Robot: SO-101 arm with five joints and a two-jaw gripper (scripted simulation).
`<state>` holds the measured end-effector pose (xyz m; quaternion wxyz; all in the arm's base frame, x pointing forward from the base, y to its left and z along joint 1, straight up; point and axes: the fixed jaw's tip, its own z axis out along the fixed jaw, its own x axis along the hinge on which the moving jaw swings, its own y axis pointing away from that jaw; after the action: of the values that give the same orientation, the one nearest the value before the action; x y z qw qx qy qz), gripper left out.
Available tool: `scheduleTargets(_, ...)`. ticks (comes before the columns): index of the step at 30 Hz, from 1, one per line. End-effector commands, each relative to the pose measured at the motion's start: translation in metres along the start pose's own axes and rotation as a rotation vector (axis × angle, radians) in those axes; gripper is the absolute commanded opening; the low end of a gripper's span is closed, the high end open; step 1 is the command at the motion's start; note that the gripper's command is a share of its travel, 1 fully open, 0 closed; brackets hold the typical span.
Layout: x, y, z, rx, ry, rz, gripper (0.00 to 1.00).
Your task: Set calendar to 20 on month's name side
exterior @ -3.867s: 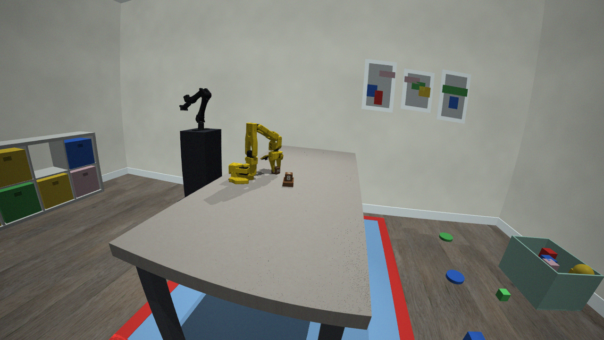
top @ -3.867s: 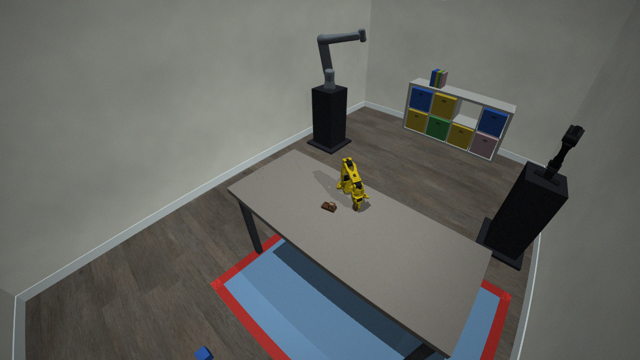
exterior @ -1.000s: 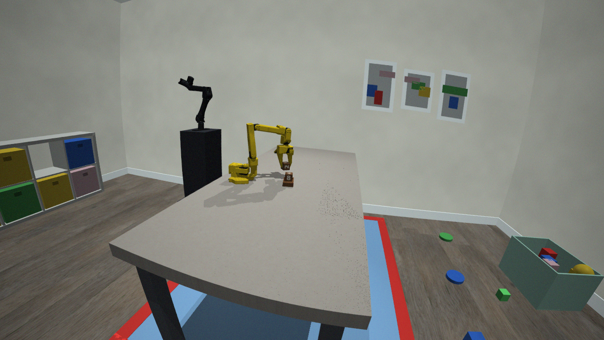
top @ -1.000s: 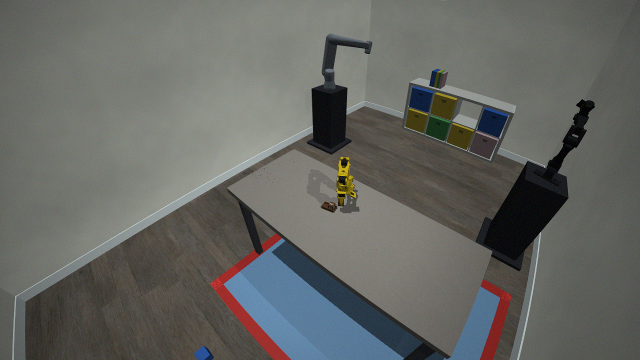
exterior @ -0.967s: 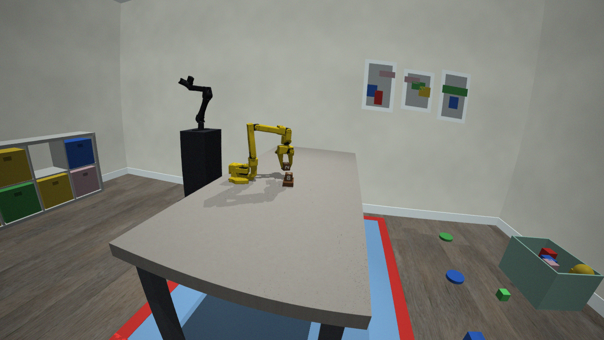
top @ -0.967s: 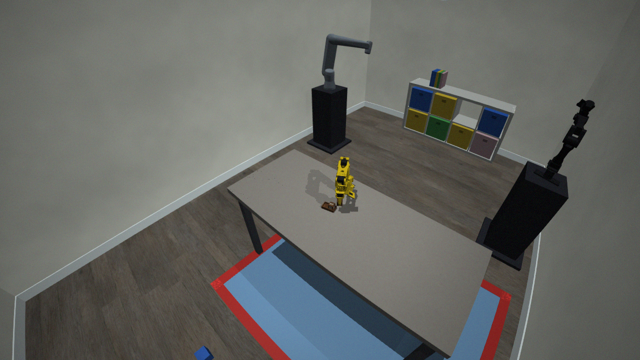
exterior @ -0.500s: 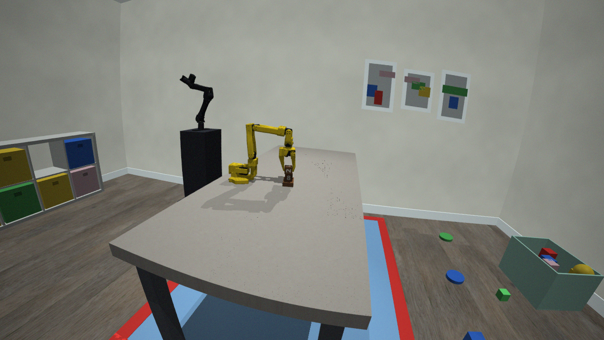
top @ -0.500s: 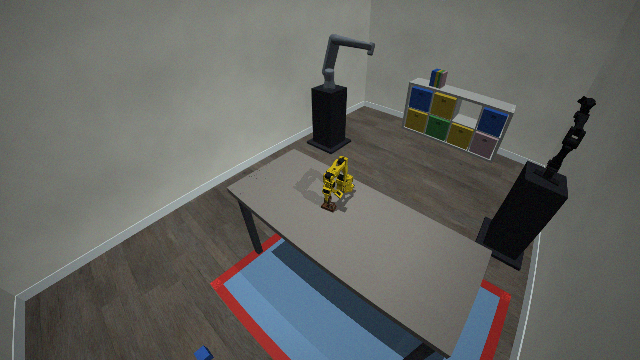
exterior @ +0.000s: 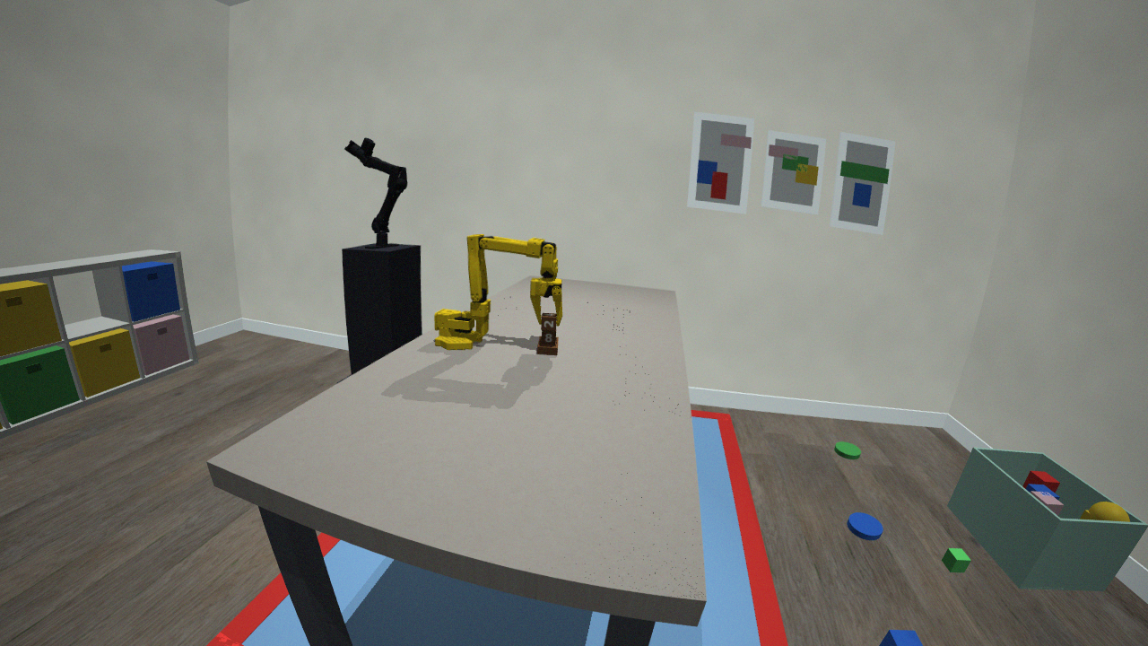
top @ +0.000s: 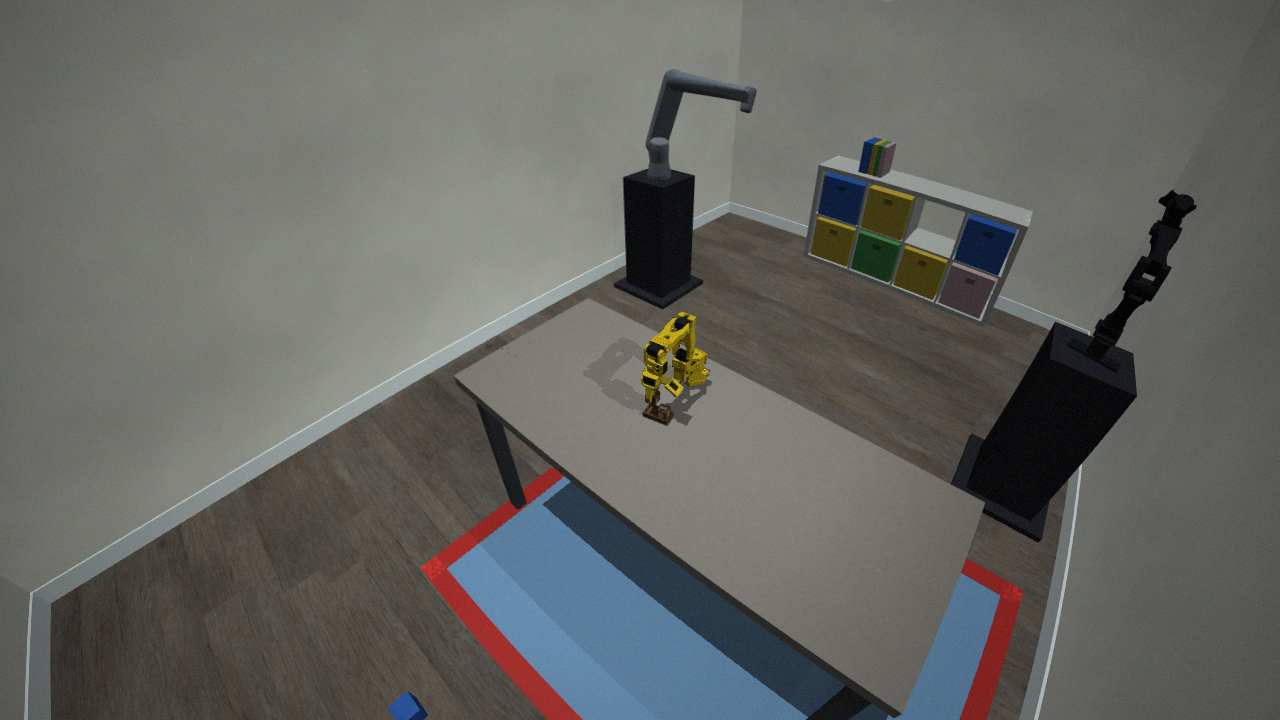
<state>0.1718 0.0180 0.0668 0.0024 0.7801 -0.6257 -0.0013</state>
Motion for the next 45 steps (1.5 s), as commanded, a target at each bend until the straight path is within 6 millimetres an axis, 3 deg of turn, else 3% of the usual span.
scheduleTargets(1,0.002,-0.005,-0.007,0.04,0.003,0.019,0.0)
scheduleTargets(45,0.002,-0.004,0.005,0.04,0.003,0.021,0.0)
